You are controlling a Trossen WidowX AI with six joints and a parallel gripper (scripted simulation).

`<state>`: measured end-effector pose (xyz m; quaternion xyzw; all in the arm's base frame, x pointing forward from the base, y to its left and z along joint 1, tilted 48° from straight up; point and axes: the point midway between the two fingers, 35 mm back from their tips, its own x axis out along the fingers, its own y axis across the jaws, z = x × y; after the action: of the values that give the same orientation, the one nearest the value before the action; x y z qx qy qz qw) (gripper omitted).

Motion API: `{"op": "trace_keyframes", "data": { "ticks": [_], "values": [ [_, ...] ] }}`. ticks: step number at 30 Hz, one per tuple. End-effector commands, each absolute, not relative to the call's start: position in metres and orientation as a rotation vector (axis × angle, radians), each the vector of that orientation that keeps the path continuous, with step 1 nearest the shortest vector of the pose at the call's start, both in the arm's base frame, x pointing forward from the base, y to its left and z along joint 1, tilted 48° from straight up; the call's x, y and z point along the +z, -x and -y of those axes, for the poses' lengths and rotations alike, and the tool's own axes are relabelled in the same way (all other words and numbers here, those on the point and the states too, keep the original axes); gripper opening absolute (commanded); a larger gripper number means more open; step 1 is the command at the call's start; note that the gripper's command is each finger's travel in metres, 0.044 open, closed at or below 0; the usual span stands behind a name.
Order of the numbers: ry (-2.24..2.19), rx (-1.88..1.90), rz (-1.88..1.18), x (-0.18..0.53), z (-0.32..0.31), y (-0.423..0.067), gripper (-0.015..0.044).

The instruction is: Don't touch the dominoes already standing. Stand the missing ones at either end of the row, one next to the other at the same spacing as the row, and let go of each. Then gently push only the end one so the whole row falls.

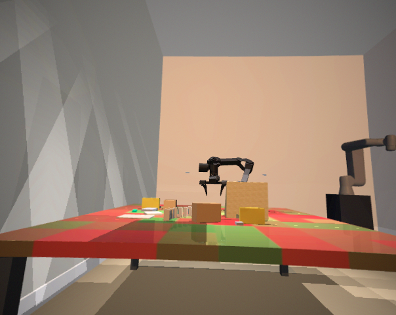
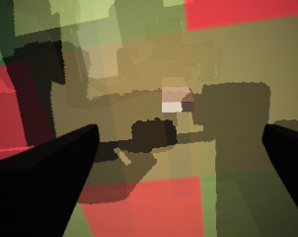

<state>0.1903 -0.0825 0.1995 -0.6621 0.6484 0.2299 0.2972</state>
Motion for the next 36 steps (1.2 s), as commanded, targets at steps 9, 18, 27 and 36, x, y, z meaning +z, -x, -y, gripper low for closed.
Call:
{"op": "trace_keyframes", "data": {
  "ticks": [9, 18, 27, 36],
  "values": [
    [1.788, 0.616, -1.724, 0.178, 0.110, -0.197, 0.0440],
    [1.795, 0.607, -1.730, 0.161, 0.131, -0.196, 0.0440],
    [1.796, 0.606, -1.730, 0.152, 0.141, -0.197, 0.0440],
    [1.796, 0.606, -1.730, 0.152, 0.142, -0.197, 0.0256]
  ]
}}
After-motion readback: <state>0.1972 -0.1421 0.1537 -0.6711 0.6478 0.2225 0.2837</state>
